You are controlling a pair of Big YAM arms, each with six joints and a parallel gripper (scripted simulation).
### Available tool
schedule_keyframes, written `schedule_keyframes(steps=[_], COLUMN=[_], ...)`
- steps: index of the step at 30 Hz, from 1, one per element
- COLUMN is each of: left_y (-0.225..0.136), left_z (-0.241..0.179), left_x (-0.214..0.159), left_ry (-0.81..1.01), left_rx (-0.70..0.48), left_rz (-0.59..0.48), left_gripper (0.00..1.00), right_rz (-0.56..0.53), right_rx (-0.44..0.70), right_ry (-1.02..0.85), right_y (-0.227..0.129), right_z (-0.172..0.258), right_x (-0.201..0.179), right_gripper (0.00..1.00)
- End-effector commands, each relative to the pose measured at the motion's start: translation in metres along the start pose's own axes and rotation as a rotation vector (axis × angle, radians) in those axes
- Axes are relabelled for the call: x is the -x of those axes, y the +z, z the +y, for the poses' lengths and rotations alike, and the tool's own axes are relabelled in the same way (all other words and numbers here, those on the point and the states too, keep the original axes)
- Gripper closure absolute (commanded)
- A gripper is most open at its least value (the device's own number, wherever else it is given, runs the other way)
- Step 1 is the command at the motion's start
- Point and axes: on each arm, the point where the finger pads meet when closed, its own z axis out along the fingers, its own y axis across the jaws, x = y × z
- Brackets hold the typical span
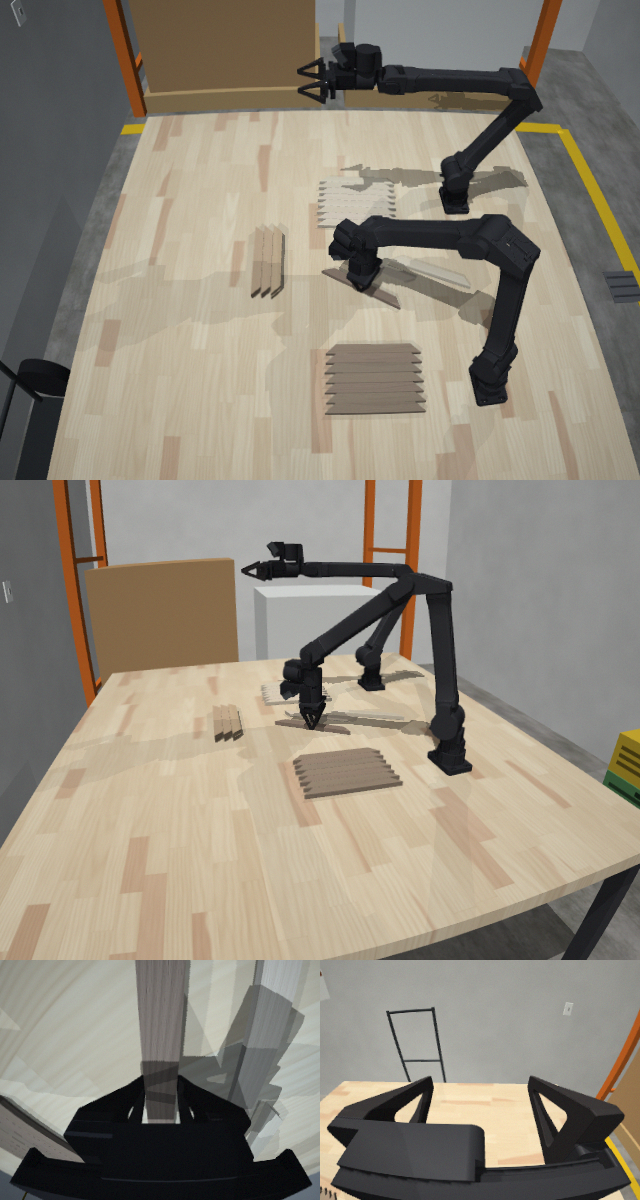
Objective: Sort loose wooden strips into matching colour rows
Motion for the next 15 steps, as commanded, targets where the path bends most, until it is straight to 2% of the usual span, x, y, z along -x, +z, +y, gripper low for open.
schedule_keyframes(steps=[1, 14, 15], left_y=[0.002, 0.002, -0.017], left_z=[-0.003, -0.003, -0.007], left_x=[0.004, 0.004, 0.017], left_ry=[0.011, 0.01, 0.01], left_rx=[0.002, 0.001, -0.005], left_rz=[-0.009, -0.009, -0.034], left_gripper=[1.0, 1.0, 1.0], right_rz=[-0.035, -0.035, -0.035], right_rx=[-0.017, -0.017, -0.017], right_ry=[0.013, 0.013, 0.013], right_y=[0.004, 0.004, 0.004], right_z=[-0.008, -0.008, -0.008], right_x=[0.026, 0.025, 0.025], right_gripper=[0.0, 0.0, 0.0])
